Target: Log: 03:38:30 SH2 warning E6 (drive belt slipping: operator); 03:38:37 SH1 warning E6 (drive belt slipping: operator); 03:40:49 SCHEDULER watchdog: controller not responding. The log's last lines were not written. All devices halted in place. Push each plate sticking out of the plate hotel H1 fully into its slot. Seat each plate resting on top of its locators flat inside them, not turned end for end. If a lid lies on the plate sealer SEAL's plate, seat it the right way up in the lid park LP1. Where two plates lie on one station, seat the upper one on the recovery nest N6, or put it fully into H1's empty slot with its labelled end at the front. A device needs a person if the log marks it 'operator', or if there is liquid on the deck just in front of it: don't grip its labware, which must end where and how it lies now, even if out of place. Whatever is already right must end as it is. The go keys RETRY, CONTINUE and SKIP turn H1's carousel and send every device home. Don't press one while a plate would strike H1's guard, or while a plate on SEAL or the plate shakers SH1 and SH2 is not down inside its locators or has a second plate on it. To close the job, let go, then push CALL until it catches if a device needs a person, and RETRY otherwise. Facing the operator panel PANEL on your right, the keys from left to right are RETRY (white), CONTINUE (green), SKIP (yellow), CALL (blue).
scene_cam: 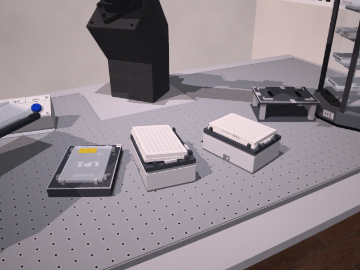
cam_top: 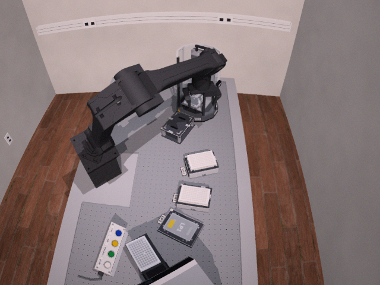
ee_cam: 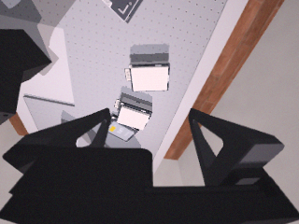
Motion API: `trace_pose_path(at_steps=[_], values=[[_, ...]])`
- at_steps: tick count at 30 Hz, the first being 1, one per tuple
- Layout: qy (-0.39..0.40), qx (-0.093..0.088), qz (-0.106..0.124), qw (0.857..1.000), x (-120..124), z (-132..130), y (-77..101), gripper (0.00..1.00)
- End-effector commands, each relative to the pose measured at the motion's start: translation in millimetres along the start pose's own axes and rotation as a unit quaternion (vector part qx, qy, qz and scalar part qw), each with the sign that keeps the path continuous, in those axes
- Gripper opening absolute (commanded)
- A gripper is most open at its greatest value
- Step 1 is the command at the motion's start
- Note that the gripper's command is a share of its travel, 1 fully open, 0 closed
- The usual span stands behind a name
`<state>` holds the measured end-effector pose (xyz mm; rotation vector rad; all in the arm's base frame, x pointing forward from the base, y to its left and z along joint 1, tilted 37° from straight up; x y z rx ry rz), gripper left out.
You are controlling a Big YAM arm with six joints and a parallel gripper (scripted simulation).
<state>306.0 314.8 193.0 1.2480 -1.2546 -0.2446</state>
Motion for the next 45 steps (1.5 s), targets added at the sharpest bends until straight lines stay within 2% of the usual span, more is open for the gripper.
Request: trace_pose_path(at_steps=[1, 6, 9, 11, 17, 23, 25, 26, 28, 34, 36, 37, 38, 39, 40, 42, 45], values=[[-0.054, 0.012, -0.006, 0.998, -17, -12, 15.1, 1.00], [-0.137, 0.012, -0.007, 0.990, -34, -11, 15.1, 1.00], [-0.160, 0.008, -0.004, 0.987, -32, -12, 11.1, 1.00], [-0.187, 0.012, -0.008, 0.982, -44, -10, 15.2, 1.00], [-0.284, 0.012, -0.010, 0.959, -65, -9, 15.3, 1.00], [-0.379, 0.011, -0.011, 0.925, -86, -8, 15.4, 1.00], [-0.379, 0.011, -0.011, 0.925, -86, -8, 15.4, 1.00], [-0.403, 0.006, -0.007, 0.915, -81, -11, 9.0, 1.00], [-0.425, 0.010, -0.012, 0.905, -96, -7, 15.4, 1.00], [-0.512, 0.008, -0.012, 0.859, -115, -6, 15.5, 1.00], [-0.541, 0.008, -0.012, 0.841, -114, -6, 14.7, 1.00], [-0.565, 0.002, -0.005, 0.825, -104, -11, 5.9, 1.00], [-0.578, 0.001, -0.004, 0.816, -103, -12, 5.1, 1.00], [-0.578, 0.001, -0.004, 0.816, -103, -12, 5.1, 1.00], [-0.555, 0.006, -0.012, 0.832, -117, -6, 14.1, 1.00], [-0.555, 0.006, -0.012, 0.832, -117, -6, 14.1, 1.00], [-0.502, 0.007, -0.015, 0.865, -129, -2, 15.6, 1.00]])
Point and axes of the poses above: the point where the finger pads meet when closed, its own y axis back along the fingers, its own z axis across the jaws, x = y × z, the point moved 6 cm from there along y, back along the fingers, and after that the axes turned 8 degrees about y, right-handed, at the moved point
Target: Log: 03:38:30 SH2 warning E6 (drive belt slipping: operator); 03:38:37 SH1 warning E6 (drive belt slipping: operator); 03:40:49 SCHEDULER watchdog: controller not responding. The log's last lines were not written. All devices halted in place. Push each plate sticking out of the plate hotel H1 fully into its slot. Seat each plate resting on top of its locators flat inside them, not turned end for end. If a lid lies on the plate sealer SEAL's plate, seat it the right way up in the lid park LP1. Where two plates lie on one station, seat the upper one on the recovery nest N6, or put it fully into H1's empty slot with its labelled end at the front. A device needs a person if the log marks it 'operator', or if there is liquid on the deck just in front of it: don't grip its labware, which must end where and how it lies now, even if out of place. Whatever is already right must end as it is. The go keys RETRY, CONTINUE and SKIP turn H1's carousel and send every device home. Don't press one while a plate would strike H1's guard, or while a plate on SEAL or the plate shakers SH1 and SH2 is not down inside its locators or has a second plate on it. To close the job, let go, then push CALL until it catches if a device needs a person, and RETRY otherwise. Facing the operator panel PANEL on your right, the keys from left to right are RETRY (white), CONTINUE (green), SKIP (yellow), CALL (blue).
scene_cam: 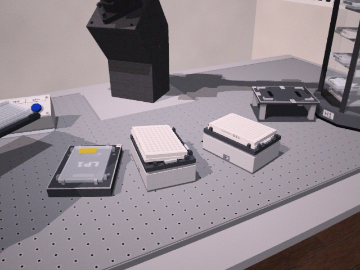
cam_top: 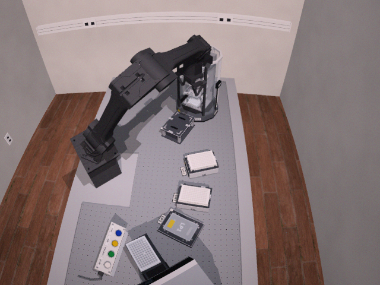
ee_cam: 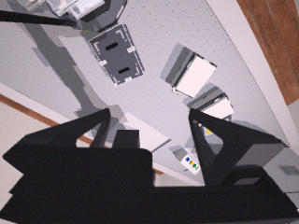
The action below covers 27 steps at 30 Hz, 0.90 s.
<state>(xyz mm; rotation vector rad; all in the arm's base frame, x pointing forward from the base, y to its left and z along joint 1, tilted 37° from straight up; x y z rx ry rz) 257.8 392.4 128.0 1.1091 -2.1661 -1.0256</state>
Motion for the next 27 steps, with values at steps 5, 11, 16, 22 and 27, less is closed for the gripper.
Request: trace_pose_path(at_steps=[5, 11, 16, 22, 27], values=[[0.075, -0.002, -0.019, 0.997, -19, 29, 15.6, 1.00], [0.064, -0.002, -0.020, 0.998, -23, 49, 15.6, 1.00], [0.057, -0.003, -0.016, 0.998, -26, 53, 11.1, 1.00], [0.064, -0.003, -0.020, 0.998, -28, 80, 15.7, 1.00], [0.065, -0.003, -0.018, 0.998, -31, 97, 15.7, 1.00]])
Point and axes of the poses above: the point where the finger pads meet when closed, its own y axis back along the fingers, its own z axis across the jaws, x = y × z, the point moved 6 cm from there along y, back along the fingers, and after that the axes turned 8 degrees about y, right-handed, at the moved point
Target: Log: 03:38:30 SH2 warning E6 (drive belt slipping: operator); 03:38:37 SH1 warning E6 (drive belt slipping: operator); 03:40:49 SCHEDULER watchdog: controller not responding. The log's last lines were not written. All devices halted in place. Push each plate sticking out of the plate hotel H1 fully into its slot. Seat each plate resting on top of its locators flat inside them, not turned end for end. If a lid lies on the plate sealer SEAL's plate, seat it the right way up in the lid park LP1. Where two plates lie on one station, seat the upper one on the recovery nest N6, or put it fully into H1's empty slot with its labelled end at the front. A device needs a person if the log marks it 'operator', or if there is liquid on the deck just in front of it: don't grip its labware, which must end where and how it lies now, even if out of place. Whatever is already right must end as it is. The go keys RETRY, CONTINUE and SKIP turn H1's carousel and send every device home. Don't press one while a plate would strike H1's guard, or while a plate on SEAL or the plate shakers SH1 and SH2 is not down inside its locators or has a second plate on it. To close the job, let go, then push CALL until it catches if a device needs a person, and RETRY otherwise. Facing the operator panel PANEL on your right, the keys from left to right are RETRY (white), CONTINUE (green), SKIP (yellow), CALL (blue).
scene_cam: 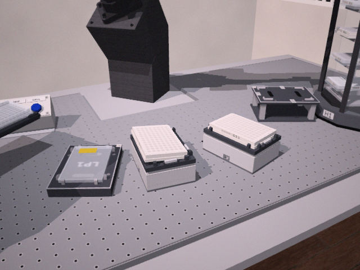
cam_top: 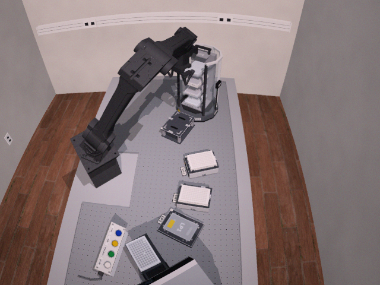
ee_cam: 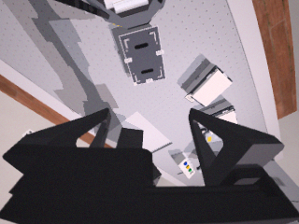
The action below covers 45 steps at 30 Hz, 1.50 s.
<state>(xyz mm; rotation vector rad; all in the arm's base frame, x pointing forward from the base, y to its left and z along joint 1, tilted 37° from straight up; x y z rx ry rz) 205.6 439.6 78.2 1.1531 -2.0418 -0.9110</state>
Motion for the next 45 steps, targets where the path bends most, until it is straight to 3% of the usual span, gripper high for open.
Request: trace_pose_path(at_steps=[1, 4, 5, 8, 19, 21, 24, 36, 38, 39, 41, 45], values=[[-0.012, -0.001, -0.016, 1.000, -18, 13, 13.2, 1.00], [-0.012, -0.001, -0.016, 1.000, -19, 16, 13.2, 1.00], [-0.019, -0.001, -0.019, 1.000, -5, 2, 1.4, 1.00], [0.006, 0.003, -0.063, 0.998, -2, 19, 10.7, 1.00], [0.026, 0.004, -0.183, 0.983, 12, 13, 2.9, 1.00], [0.026, 0.004, -0.183, 0.983, 12, 13, 2.9, 1.00], [0.027, 0.005, -0.213, 0.977, 16, 8, -1.9, 1.00], [0.052, 0.012, -0.344, 0.938, 30, 5, -11.6, 1.00], [0.052, 0.012, -0.344, 0.938, 30, 5, -11.6, 1.00], [0.063, 0.011, -0.343, 0.937, 31, 12, -22.4, 1.00], [0.059, 0.014, -0.376, 0.925, 33, 5, -14.2, 1.00], [0.069, 0.017, -0.417, 0.906, 37, 4, -18.5, 1.00]])
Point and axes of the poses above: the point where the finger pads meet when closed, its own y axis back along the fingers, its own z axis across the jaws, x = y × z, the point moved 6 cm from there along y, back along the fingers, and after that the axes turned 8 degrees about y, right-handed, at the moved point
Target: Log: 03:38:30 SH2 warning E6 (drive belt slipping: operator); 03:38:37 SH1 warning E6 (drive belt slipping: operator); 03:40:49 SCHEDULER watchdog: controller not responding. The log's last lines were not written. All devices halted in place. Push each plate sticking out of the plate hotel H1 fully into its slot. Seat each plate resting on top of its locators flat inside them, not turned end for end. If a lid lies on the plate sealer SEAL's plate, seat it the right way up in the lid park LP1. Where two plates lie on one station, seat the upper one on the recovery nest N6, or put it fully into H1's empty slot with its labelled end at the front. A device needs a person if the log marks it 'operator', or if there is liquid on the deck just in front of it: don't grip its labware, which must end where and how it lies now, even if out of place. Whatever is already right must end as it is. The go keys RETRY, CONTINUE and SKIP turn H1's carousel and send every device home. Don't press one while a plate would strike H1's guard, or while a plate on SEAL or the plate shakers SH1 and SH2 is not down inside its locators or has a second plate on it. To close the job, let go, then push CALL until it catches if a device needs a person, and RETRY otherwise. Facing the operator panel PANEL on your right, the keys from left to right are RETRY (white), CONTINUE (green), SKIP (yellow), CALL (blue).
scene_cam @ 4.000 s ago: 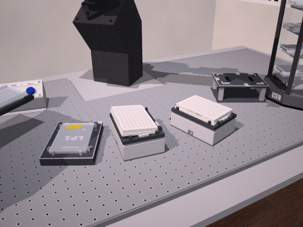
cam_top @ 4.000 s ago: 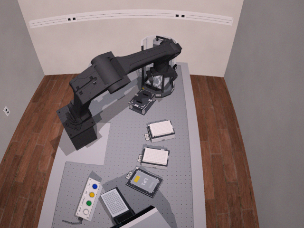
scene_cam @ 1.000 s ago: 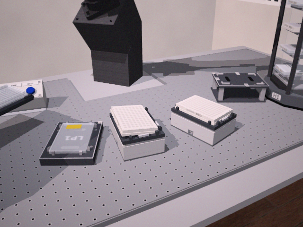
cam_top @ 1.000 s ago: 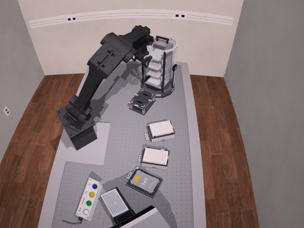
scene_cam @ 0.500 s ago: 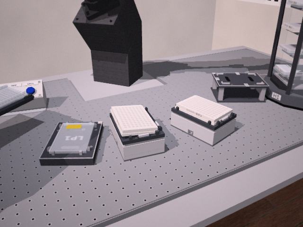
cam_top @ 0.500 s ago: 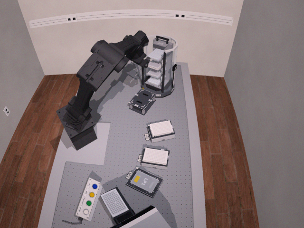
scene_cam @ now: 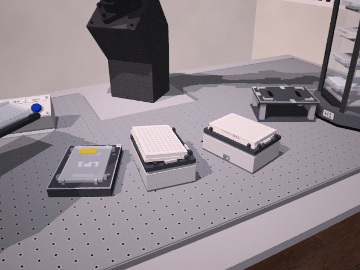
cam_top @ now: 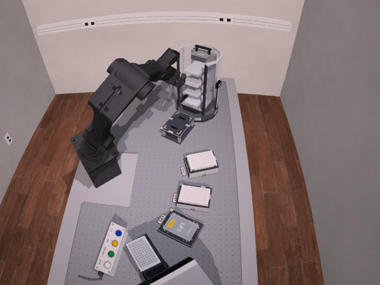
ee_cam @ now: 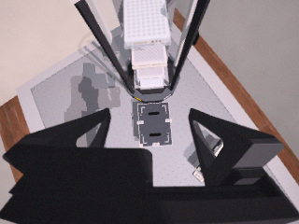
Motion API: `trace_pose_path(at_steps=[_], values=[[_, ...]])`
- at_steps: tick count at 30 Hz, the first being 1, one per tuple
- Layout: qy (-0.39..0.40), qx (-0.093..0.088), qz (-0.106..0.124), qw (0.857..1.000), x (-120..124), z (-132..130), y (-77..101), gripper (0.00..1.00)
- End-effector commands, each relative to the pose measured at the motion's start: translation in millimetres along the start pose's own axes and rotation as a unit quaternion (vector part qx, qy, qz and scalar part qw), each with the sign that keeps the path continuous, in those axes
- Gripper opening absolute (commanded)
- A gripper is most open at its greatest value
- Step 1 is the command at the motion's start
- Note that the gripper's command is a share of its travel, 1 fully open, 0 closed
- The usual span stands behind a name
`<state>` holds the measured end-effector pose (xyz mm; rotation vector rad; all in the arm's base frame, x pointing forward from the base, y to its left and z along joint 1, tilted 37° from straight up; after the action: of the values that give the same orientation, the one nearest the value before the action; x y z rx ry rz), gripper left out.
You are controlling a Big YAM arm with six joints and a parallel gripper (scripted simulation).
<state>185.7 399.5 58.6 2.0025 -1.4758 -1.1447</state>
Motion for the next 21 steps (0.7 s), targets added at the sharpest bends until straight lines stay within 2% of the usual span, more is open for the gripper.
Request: trace_pose_path(at_steps=[1, 8, 10, 11, 12, 15, 21], values=[[0.022, 0.012, -0.044, 0.999, 2, -8, -4.1, 1.00], [0.041, 0.011, -0.119, 0.992, 14, -5, -7.8, 1.00], [0.041, 0.011, -0.119, 0.992, 14, -5, -7.8, 1.00], [0.043, 0.011, -0.129, 0.991, 15, -6, -7.9, 1.00], [0.043, 0.011, -0.129, 0.991, 15, -6, -7.9, 1.00], [0.041, 0.019, -0.152, 0.987, -6, -11, -1.1, 1.00], [0.041, 0.020, -0.152, 0.987, -6, -11, -0.8, 1.00]])
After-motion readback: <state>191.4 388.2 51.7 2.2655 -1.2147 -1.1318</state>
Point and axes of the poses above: the point where the finger pads meet when closed, its own y axis back along the fingers, its own z axis across the jaws, x = y × z, the point moved 6 cm from there along y, back along the fingers, and after that the axes turned 8 degrees about y, right-handed, at the moved point
